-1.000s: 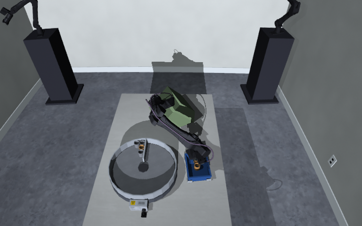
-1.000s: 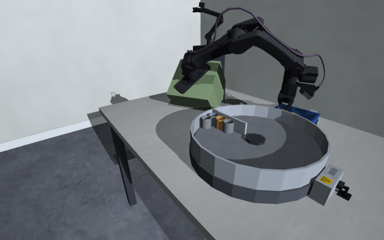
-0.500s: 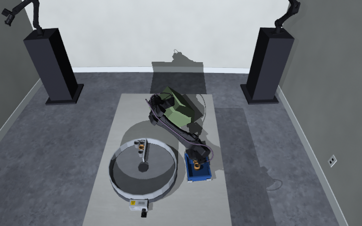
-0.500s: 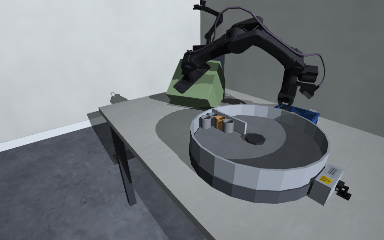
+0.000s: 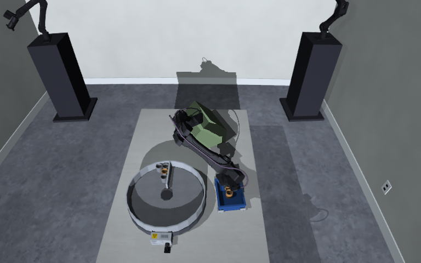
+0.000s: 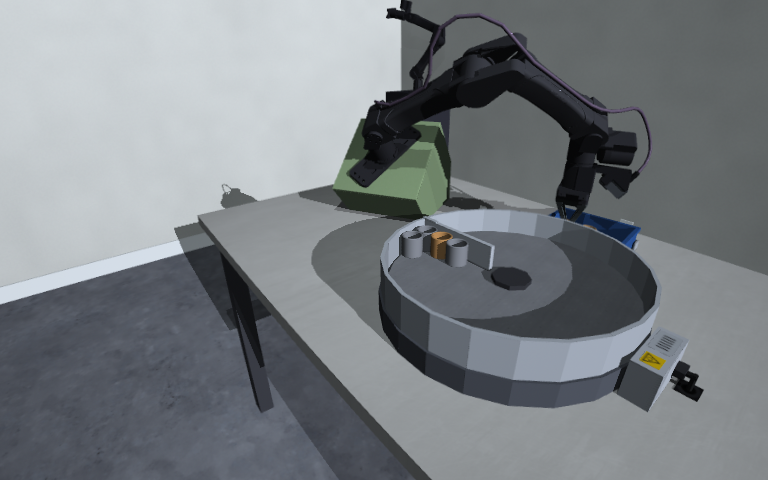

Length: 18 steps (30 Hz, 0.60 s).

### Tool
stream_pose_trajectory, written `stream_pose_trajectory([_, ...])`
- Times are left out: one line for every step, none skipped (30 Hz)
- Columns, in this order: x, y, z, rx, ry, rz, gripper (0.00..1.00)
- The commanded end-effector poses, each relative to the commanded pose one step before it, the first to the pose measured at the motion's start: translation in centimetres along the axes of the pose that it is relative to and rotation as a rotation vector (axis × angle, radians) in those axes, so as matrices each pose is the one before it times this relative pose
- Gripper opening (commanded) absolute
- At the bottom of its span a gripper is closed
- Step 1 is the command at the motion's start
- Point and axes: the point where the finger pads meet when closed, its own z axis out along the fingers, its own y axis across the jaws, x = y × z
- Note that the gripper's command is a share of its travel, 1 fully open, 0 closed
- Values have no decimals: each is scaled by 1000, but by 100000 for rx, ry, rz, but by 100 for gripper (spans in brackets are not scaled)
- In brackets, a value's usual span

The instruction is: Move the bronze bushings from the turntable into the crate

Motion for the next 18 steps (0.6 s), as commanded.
stream_pose_trajectory([-2149, 234, -3030, -1304, -8512, 2483, 14])
stream_pose_trajectory([0, 0, 0, 0, 0, 0, 14])
stream_pose_trajectory([0, 0, 0, 0, 0, 0, 14])
stream_pose_trajectory([0, 0, 0, 0, 0, 0, 14])
stream_pose_trajectory([0, 0, 0, 0, 0, 0, 14])
stream_pose_trajectory([0, 0, 0, 0, 0, 0, 14])
stream_pose_trajectory([0, 0, 0, 0, 0, 0, 14])
stream_pose_trajectory([0, 0, 0, 0, 0, 0, 14])
stream_pose_trajectory([0, 0, 0, 0, 0, 0, 14])
stream_pose_trajectory([0, 0, 0, 0, 0, 0, 14])
stream_pose_trajectory([0, 0, 0, 0, 0, 0, 14])
stream_pose_trajectory([7, -2, -2, 5, 26, -14, 14])
stream_pose_trajectory([47, -10, -15, 35, 174, -91, 14])
stream_pose_trajectory([121, -27, -39, 91, 445, -232, 14])
stream_pose_trajectory([221, -51, -72, 170, 814, -425, 14])
stream_pose_trajectory([66, -6, -111, 2, 247, -185, 14])
stream_pose_trajectory([0, 0, 0, 0, 0, 0, 14])
stream_pose_trajectory([0, 0, 0, 0, 0, 0, 14])
